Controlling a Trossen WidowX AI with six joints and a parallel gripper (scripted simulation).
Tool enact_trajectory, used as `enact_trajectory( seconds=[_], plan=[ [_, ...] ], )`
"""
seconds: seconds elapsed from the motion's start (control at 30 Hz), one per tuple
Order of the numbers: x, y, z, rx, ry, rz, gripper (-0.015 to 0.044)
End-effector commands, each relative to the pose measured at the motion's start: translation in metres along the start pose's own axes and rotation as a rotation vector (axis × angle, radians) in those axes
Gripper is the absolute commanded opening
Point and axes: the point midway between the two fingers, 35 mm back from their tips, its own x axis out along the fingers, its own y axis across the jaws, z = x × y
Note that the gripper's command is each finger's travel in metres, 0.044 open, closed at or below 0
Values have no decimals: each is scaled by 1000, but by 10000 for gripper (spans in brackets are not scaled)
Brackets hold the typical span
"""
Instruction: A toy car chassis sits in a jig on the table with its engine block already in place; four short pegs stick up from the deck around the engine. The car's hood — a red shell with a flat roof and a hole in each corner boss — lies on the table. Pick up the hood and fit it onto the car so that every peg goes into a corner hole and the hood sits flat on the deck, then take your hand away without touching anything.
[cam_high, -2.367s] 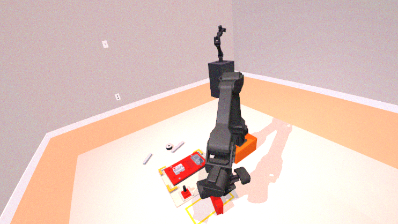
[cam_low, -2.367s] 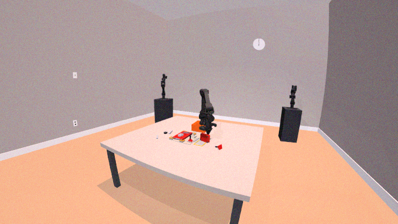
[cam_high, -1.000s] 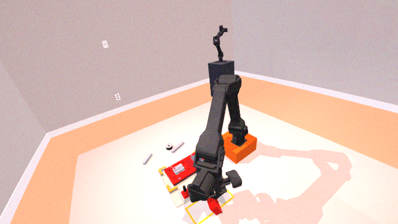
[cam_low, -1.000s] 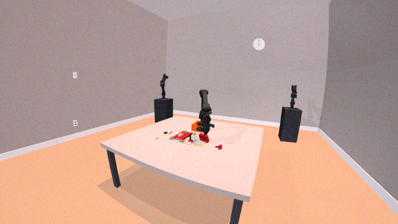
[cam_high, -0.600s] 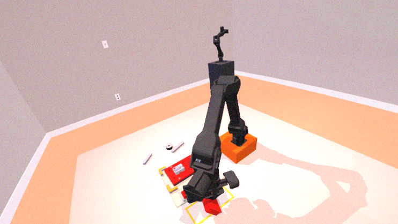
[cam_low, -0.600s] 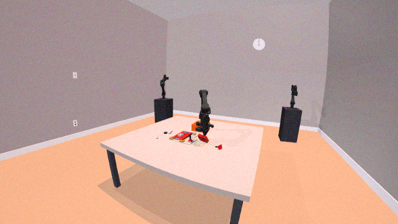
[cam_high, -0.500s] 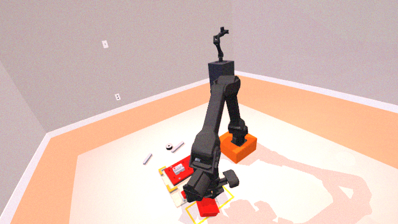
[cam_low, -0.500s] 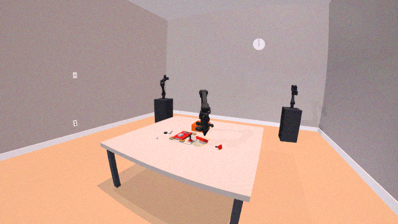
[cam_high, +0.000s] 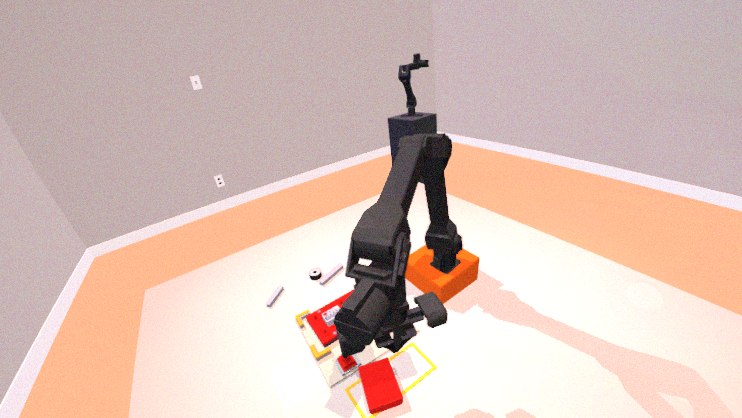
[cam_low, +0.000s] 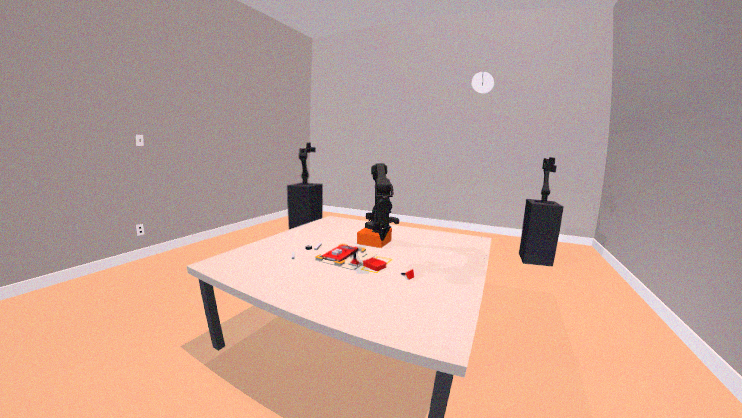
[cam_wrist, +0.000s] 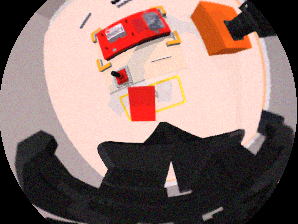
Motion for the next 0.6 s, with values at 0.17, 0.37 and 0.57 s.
enact_trajectory(
  seconds=[0.17, 0.37, 0.57],
  plan=[
    [-1, 0, 0, 1, 4, 3, 0],
    [-1, 0, 0, 1, 4, 3, 0],
    [1, 2, 0, -134, 3, 3, 79]
  ],
)
